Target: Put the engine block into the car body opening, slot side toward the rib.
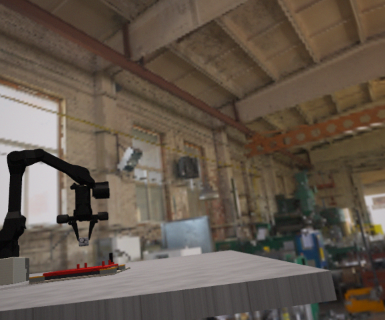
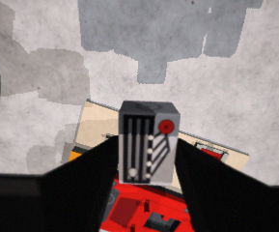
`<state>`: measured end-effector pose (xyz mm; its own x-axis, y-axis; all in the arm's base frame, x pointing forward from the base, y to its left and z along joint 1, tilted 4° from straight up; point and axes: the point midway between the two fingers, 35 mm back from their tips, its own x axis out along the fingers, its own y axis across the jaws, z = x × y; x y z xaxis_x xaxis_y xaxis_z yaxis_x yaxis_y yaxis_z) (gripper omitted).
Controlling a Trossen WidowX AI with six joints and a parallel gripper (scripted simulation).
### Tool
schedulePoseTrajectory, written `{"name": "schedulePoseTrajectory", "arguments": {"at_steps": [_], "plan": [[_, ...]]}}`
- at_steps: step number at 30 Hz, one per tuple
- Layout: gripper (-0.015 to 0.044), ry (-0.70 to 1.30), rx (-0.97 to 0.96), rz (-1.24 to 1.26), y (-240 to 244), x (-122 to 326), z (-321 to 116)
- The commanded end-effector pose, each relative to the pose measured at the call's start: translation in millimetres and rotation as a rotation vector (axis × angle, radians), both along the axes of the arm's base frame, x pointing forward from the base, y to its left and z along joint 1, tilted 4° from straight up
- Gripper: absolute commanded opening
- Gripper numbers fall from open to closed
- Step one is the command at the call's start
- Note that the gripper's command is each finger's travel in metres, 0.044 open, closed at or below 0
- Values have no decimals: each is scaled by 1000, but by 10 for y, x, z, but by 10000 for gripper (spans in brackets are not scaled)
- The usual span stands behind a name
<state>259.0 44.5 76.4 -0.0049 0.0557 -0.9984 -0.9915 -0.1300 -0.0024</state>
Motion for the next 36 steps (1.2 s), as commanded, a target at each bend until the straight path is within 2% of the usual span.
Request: {"name": "schedulePoseTrajectory", "arguments": {"at_steps": [1, 9, 36], "plan": [[0, -13, 8, 7, 2, 10, 155], [0, -9, 8, -8, -18, -6, 244], [0, 39, -13, -698, -622, 365, -48]]}}
